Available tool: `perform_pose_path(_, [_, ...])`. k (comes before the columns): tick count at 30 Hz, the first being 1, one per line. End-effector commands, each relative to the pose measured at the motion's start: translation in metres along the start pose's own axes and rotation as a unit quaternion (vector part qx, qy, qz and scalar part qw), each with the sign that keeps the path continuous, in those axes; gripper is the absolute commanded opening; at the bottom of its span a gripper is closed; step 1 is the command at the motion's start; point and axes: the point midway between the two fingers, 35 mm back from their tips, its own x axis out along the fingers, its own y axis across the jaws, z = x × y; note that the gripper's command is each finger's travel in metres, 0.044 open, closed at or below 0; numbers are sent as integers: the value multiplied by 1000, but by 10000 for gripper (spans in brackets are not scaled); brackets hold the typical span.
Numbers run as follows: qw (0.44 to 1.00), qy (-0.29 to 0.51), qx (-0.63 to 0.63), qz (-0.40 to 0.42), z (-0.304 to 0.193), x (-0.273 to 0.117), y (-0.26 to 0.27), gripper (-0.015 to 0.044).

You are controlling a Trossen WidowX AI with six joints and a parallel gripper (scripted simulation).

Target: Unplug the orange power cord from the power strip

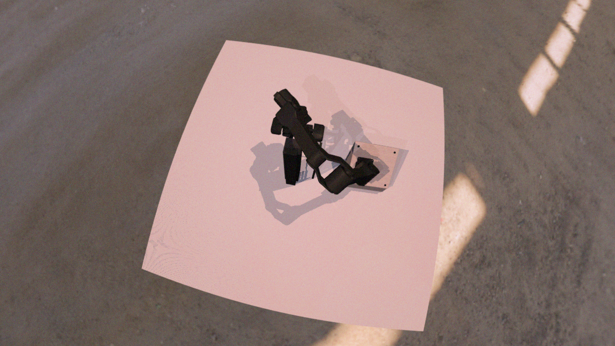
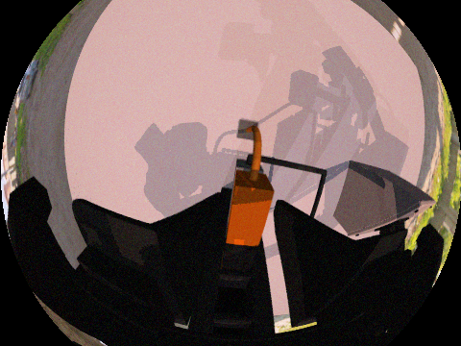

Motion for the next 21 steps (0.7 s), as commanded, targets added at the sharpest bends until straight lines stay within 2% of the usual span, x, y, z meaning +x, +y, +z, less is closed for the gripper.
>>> perform_pose_path(1, [1000,4,5,-1,-3,2,-2,160])
perform_pose_path(14, [1000,4,5,-1,-3,13,-2,160])
perform_pose_path(18, [1000,1,1,-1,-3,11,-1,55])
perform_pose_path(21, [1000,1,1,-1,-3,11,-1,35])
